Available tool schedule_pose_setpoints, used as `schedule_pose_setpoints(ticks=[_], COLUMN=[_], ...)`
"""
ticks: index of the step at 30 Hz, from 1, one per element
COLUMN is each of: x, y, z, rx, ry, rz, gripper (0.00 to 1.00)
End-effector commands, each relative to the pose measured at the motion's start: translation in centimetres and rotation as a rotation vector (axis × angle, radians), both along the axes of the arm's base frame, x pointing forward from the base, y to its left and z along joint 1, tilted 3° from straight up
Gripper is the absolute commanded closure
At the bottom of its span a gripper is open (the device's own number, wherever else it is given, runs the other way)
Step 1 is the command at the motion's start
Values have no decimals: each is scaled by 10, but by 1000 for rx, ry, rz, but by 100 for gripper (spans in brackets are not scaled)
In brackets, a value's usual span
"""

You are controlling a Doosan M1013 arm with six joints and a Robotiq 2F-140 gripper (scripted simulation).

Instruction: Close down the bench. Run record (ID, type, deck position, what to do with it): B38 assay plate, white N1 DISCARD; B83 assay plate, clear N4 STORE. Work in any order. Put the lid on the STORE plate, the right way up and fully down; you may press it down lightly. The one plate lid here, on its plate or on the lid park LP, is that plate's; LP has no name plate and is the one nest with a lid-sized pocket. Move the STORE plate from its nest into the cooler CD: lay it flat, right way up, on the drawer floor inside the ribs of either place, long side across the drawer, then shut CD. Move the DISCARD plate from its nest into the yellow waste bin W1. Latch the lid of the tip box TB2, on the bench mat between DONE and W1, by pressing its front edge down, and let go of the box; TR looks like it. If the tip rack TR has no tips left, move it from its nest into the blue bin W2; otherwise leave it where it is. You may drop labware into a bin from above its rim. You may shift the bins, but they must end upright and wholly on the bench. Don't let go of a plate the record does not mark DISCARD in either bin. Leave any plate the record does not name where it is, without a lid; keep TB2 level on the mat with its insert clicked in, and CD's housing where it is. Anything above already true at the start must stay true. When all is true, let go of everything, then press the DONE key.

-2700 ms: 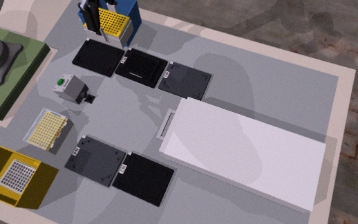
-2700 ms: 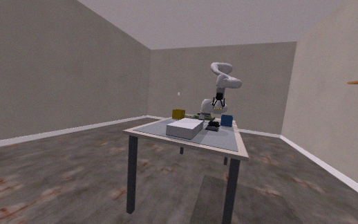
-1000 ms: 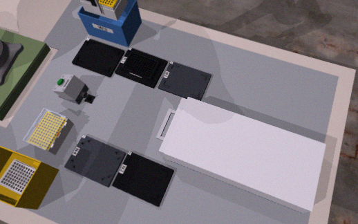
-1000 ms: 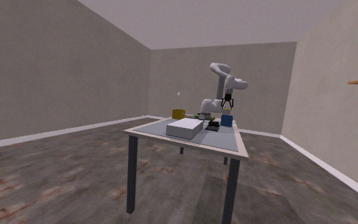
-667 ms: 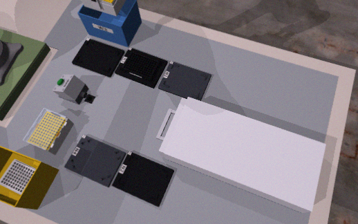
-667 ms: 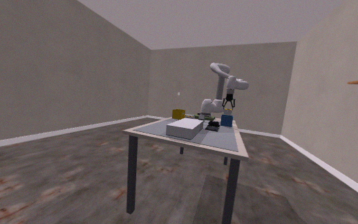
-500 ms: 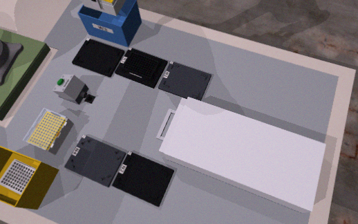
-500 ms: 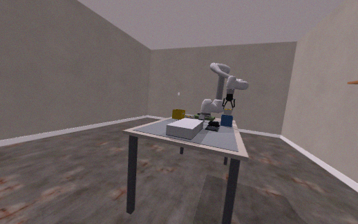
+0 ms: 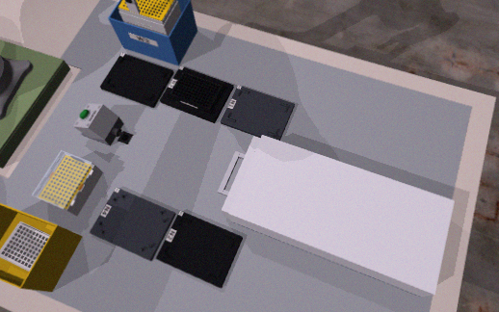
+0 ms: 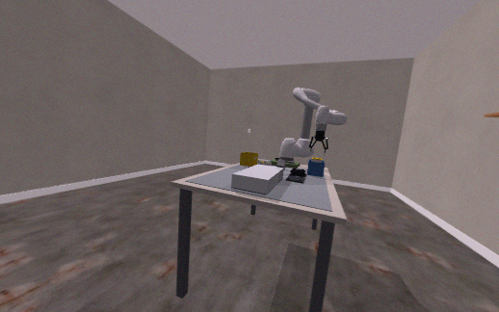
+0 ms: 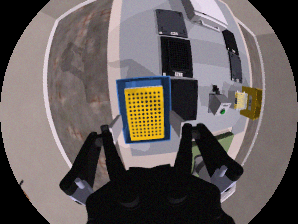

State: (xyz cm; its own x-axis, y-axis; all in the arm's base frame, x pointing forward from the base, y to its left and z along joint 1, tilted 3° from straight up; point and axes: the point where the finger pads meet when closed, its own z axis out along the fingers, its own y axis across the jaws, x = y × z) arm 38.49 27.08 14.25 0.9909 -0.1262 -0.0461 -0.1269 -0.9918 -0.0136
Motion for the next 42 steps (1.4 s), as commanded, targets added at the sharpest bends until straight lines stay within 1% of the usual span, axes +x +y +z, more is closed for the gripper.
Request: schedule_pose_setpoints(ticks=[1, 24, 30, 32, 42], x=[0, 0, -6, -6, -15], y=[0, 0, -23, -23, -62], z=[0, 0, 1, 1, 4], rx=[0, 0, -1, -1, -1], ry=[0, 0, 0, 0, 0], rz=[0, 0, -16, -16, -16], gripper=[34, 34, 36, 36, 41])
